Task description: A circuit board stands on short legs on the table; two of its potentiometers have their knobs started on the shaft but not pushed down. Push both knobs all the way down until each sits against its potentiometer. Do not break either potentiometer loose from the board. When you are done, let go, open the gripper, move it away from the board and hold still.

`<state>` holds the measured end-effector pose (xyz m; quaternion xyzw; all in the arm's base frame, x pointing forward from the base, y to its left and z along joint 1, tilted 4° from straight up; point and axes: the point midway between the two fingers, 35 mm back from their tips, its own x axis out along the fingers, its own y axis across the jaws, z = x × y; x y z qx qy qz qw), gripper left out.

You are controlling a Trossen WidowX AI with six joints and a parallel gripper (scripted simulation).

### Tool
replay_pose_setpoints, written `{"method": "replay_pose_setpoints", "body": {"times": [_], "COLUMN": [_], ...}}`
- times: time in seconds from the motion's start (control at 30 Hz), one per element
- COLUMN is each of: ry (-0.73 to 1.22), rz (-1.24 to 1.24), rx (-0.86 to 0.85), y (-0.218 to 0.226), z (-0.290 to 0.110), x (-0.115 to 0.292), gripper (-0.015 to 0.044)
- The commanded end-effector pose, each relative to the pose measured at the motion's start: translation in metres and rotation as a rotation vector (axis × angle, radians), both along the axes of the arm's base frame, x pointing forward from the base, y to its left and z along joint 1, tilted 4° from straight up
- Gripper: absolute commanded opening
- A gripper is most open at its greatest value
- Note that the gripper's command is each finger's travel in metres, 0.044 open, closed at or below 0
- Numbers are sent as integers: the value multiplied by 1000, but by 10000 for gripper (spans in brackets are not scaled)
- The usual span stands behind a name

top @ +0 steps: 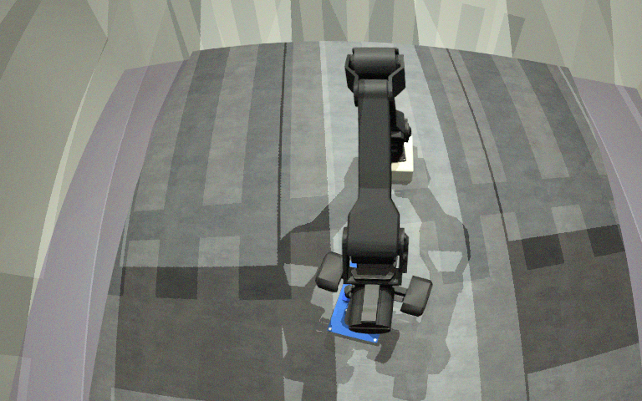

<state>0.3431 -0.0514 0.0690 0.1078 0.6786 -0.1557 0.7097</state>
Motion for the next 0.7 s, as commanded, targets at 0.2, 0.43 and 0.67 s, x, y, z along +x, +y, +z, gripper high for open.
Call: {"method": "replay_pose_setpoints", "body": {"times": [0.2, 0.43, 0.67], "ry": [8, 8, 8], "rz": [1, 1, 1], "rx": [-3, -3, -3], "y": [-2, -2, -2], "z": [-10, -12, -12], "x": [1, 1, 1], "gripper": [0, 0, 0]}}
